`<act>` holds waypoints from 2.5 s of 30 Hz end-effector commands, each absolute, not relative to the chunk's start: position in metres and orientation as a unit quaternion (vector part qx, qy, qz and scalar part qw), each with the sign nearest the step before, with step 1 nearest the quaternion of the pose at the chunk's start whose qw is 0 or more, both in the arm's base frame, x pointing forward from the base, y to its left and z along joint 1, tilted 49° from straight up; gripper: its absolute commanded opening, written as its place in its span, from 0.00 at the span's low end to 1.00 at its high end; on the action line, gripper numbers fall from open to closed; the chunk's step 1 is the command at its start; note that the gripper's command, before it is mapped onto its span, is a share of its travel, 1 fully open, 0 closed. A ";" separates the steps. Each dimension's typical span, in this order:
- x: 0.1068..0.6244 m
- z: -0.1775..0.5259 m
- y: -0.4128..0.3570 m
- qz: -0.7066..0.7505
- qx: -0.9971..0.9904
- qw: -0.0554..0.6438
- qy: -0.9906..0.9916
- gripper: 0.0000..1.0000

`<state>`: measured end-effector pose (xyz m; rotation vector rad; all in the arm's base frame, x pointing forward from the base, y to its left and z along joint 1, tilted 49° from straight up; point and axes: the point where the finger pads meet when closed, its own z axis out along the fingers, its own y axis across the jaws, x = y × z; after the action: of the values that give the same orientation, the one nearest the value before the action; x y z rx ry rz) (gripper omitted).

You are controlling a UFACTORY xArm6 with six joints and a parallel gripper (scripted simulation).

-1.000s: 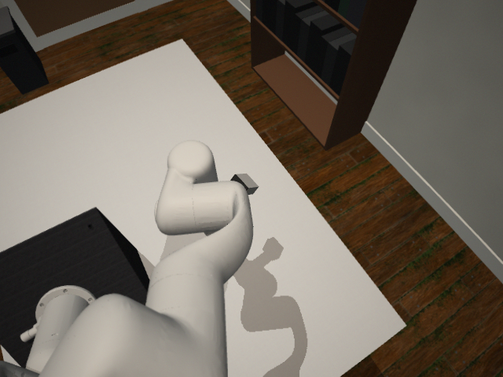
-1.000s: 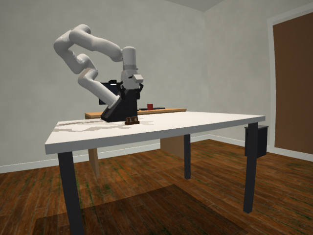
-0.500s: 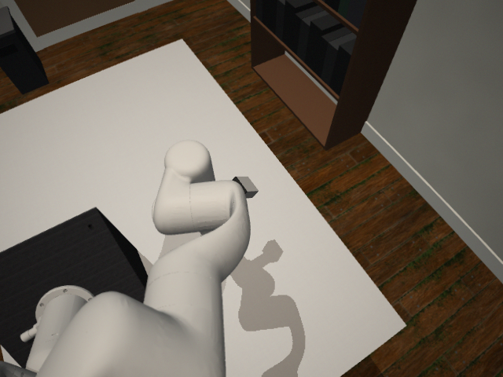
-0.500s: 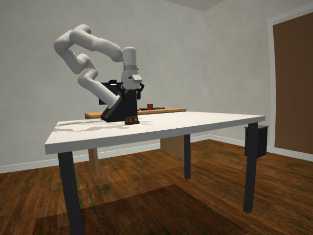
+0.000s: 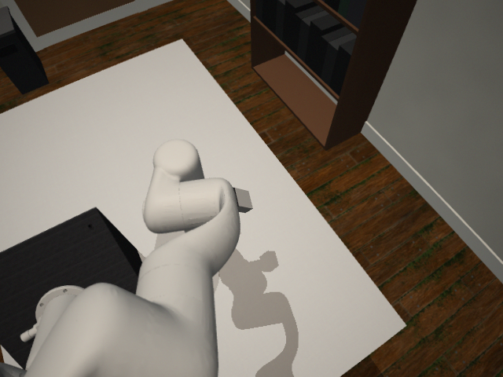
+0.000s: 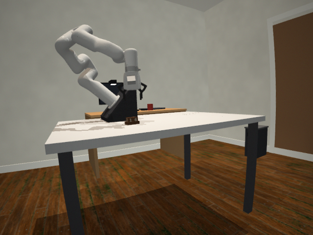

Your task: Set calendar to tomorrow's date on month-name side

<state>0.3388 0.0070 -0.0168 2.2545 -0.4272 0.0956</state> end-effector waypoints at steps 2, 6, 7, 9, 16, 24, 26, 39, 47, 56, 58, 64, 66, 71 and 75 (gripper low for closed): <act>0.332 -0.023 0.012 0.085 0.874 0.404 -0.256 1.00; 0.328 -0.026 0.014 0.102 0.863 0.400 -0.293 1.00; 0.326 -0.027 0.015 0.112 0.855 0.397 -0.314 1.00; 0.324 -0.029 0.016 0.122 0.847 0.394 -0.336 1.00; 0.315 -0.034 0.019 0.157 0.813 0.381 -0.411 1.00; 0.306 -0.040 0.023 0.194 0.767 0.363 -0.491 1.00; 0.305 -0.041 0.023 0.200 0.760 0.360 -0.503 1.00; 0.288 -0.051 0.028 0.260 0.659 0.320 -0.628 1.00; 0.280 -0.056 0.030 0.289 0.599 0.295 -0.686 1.00; 0.268 -0.062 0.032 0.322 0.512 0.260 -0.753 1.00; 0.266 -0.063 0.032 0.328 0.496 0.253 -0.763 1.00; 0.261 -0.066 0.033 0.343 0.450 0.233 -0.791 1.00; 0.260 -0.066 0.033 0.344 0.444 0.231 -0.794 1.00; 0.259 -0.067 0.033 0.347 0.435 0.227 -0.799 1.00; 0.259 -0.068 0.033 0.347 0.435 0.227 -0.799 1.00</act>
<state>0.2582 0.0322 -0.0671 1.2045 -2.1924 0.9506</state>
